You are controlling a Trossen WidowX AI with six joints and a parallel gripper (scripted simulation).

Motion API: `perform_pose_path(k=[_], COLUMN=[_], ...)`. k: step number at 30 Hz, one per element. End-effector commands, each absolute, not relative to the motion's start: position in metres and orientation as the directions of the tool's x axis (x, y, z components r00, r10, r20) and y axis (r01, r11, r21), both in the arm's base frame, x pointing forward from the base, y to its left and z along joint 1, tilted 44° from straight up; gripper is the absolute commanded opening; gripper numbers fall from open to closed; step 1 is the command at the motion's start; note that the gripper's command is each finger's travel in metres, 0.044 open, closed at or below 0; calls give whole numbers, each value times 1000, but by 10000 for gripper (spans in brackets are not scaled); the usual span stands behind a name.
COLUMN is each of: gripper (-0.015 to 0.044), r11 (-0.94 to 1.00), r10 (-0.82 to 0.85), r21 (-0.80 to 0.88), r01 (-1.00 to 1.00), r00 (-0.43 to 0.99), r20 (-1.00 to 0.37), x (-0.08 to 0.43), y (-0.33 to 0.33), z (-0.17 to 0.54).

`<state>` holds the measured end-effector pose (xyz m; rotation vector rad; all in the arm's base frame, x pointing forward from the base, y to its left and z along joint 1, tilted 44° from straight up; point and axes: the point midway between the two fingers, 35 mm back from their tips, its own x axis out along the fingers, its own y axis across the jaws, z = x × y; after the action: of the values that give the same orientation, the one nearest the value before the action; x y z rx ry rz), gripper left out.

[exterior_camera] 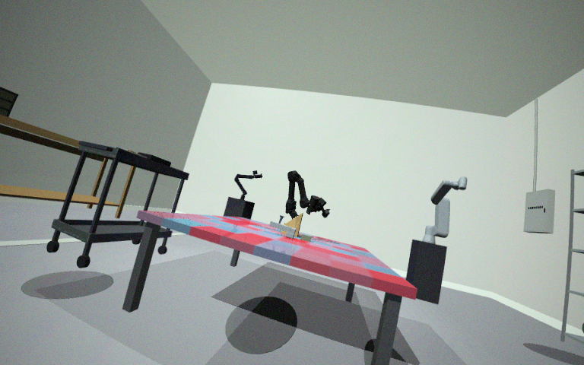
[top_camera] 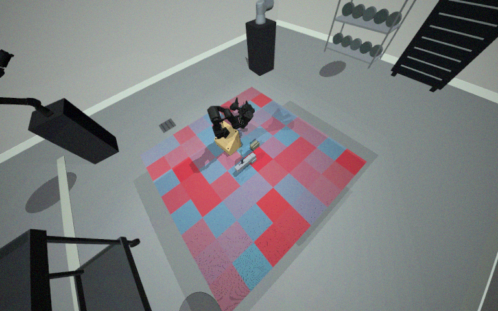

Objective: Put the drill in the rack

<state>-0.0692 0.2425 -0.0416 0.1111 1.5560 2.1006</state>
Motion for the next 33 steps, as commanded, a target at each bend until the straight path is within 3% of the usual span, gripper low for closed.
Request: perform_pose_path(k=[1, 9, 15, 23, 33], gripper=[374, 164, 6, 0, 0], r11=[-206, -197, 97, 535, 877], r10=[450, 454, 556, 488, 99], r21=[912, 911, 845, 592, 91], r01=[-355, -362, -525, -603, -471], r00=[-862, -857, -676, -351, -7], r20=[-235, -242, -484, -799, -995], x=[-69, -68, -15, 76, 179], y=[243, 244, 274, 276, 213], z=[-42, -43, -73, -96, -74])
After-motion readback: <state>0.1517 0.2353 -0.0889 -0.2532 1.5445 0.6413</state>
